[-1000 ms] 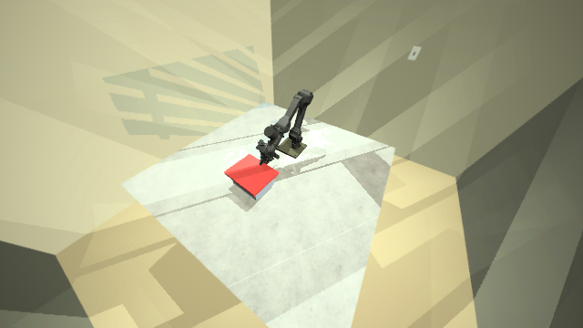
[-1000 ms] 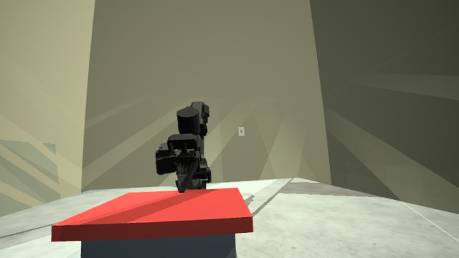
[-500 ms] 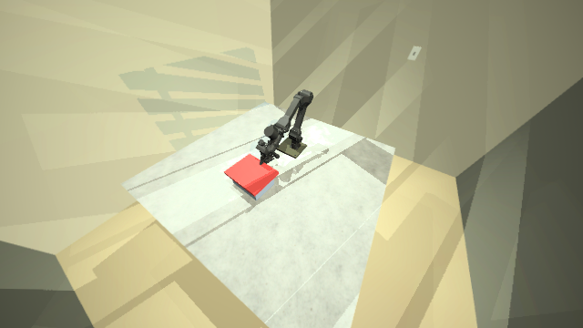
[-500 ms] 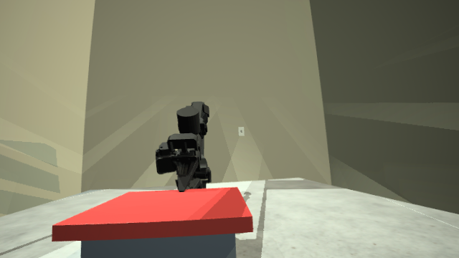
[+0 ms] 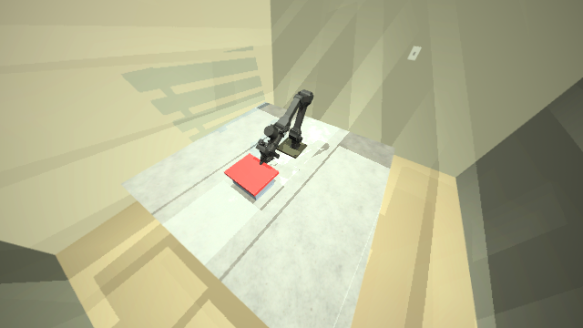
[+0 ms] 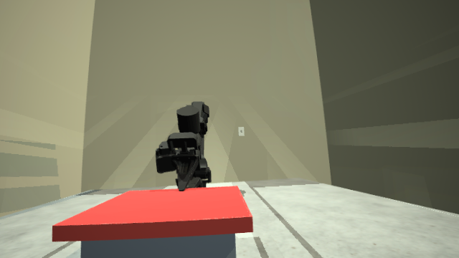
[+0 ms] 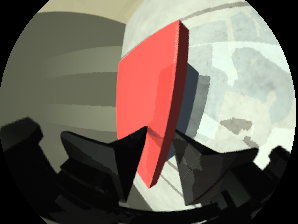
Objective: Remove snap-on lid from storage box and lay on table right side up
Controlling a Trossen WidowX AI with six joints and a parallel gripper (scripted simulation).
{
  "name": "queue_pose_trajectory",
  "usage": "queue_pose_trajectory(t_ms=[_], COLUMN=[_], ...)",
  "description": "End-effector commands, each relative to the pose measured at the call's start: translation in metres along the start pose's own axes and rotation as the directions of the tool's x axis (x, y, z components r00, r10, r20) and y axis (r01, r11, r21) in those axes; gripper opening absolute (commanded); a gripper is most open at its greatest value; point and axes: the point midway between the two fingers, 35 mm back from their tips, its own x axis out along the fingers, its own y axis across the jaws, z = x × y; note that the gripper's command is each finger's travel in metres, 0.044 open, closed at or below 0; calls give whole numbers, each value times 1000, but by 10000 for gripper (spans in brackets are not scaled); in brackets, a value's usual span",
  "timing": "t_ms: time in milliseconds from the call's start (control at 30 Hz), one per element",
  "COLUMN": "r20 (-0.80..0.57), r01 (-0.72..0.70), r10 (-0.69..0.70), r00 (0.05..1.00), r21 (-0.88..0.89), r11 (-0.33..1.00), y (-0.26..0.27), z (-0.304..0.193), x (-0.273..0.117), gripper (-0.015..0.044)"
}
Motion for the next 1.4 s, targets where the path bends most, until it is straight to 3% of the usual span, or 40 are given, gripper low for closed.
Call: queue_pose_trajectory(t_ms=[0, 1367], r20=[0, 0], r01=[-5, -6], r10=[5, 6], r00=[1000, 1000], r21=[0, 0], r11=[1000, 1000], y=[3, 7], z=[0, 0], x=[-3, -6], gripper=[0, 0])
